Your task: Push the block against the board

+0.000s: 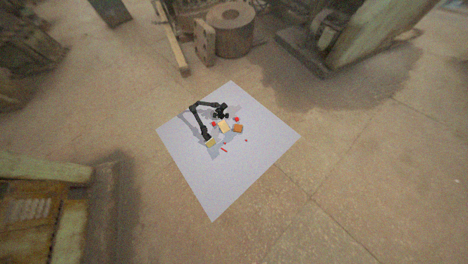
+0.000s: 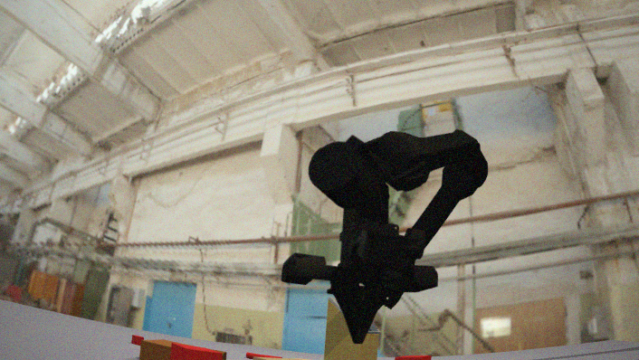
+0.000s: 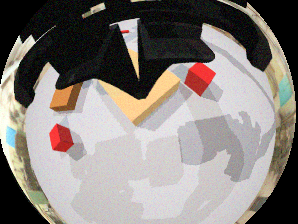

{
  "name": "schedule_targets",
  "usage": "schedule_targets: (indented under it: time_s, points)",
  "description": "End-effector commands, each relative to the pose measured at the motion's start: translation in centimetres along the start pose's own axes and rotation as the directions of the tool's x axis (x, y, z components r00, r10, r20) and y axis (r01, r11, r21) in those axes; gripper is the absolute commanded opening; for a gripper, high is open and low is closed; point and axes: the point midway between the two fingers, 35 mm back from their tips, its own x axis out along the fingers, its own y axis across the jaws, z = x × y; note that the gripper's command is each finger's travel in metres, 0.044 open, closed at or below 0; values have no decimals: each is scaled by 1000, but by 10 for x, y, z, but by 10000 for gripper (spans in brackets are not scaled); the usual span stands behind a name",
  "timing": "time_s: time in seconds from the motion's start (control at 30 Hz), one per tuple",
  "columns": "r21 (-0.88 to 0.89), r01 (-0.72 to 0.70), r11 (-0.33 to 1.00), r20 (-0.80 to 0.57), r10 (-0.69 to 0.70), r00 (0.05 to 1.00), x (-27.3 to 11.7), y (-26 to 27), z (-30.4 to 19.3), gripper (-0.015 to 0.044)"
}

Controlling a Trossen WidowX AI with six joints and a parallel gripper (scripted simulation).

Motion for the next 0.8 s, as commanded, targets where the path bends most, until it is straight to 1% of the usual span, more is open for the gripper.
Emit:
schedule_targets:
  time_s: [0.0,0.2,0.43,0.7,0.77]
  points:
    - [-155,0,988,3,1,1000,0,18,-2,0]
    - [-353,-2,936,6,4,1000,0,41,-6,0]
    - [-560,-3,828,10,10,1000,1,64,-12,0]
    - [-579,-3,816,10,11,1000,1,66,-13,0]
    - [-579,-3,815,9,10,1000,11,66,-12,0]
